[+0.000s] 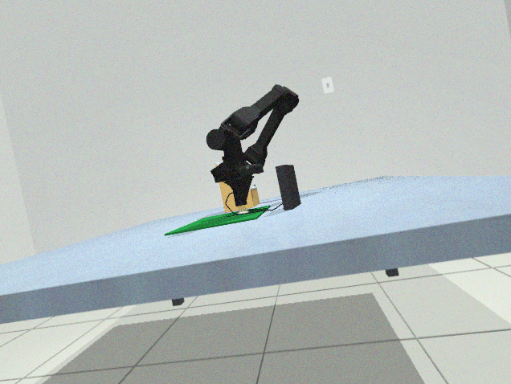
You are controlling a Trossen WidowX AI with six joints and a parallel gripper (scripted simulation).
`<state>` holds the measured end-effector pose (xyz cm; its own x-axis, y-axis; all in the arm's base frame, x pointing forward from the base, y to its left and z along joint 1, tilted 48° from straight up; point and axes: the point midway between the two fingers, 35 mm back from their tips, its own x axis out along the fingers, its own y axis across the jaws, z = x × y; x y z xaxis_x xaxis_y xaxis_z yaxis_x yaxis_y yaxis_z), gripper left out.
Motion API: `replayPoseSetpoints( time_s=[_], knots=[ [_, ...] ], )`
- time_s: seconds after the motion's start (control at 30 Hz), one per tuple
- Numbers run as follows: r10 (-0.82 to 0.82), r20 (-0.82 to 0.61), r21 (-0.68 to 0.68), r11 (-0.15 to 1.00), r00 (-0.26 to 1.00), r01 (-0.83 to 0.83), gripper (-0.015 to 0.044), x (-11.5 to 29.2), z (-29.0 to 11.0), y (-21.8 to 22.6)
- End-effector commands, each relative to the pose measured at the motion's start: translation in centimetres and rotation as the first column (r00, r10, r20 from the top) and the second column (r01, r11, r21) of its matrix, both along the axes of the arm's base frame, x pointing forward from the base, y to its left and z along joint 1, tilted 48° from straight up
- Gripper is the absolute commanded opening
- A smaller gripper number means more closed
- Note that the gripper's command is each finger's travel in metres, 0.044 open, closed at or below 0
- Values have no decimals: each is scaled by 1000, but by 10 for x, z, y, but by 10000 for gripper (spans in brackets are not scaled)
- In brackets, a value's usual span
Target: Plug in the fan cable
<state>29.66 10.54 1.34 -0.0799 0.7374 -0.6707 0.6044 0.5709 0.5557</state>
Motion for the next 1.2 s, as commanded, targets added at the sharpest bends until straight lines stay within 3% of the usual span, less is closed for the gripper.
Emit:
replayPoseSetpoints(
  time_s=[0.0,1.17],
  knots=[
    [-4,-3,5,1000,1000,4,0,-1,0,1],
    [-6,-6,5,1000,1000,6,0,-2,-9,10]
  ],
)
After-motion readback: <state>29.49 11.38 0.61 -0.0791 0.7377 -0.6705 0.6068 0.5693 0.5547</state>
